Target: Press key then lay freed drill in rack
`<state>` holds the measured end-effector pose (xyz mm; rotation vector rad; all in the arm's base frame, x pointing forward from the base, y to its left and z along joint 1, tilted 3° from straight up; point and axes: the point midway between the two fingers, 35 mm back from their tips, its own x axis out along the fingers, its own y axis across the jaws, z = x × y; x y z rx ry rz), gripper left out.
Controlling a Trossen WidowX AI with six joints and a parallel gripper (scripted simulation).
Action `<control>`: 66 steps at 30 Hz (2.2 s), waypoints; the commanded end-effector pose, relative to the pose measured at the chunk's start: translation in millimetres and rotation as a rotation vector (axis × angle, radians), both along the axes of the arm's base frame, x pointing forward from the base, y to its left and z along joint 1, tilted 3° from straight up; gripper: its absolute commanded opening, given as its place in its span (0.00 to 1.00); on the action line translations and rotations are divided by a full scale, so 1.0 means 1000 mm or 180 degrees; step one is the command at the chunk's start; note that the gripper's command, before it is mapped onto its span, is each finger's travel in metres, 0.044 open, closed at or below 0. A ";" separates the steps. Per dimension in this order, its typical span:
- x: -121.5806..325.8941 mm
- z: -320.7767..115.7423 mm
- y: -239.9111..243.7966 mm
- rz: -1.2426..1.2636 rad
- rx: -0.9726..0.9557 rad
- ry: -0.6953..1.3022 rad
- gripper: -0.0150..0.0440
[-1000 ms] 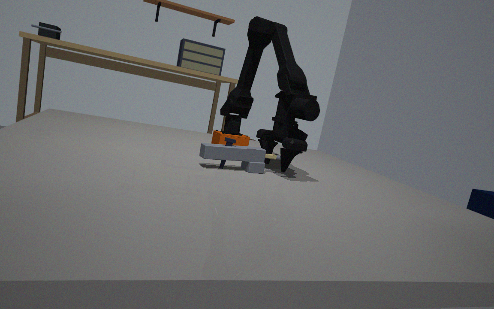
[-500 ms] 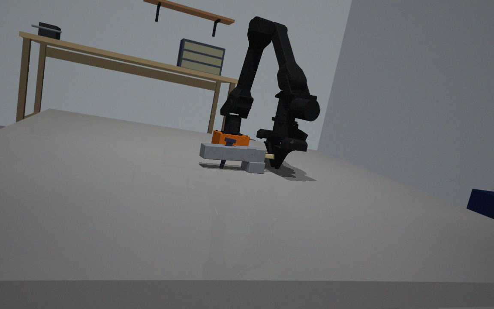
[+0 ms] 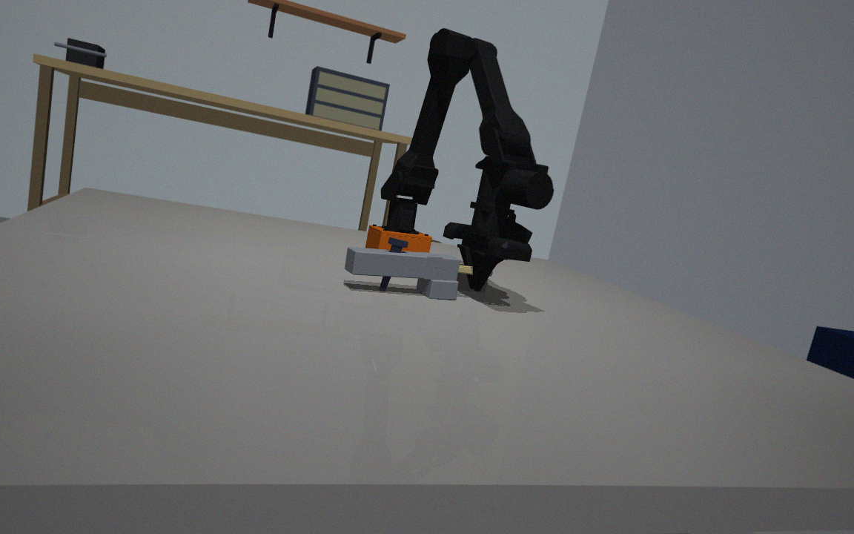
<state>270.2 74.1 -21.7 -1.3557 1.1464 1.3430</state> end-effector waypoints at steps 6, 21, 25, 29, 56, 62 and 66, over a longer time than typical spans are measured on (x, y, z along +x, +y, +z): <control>0.000 0.003 0.000 0.0002 -0.0013 -0.0003 0.25; -0.002 0.001 0.014 0.0002 -0.0008 -0.0002 0.25; -0.003 0.002 0.020 0.0002 -0.0006 -0.0002 0.25; -0.004 0.002 0.027 0.0002 -0.0004 -0.0002 0.25; -0.010 0.004 0.065 0.0003 0.0007 0.0000 0.25; -0.012 0.005 0.071 0.0003 0.0009 0.0001 0.25; -0.013 0.007 0.067 0.0003 0.0008 0.0001 0.25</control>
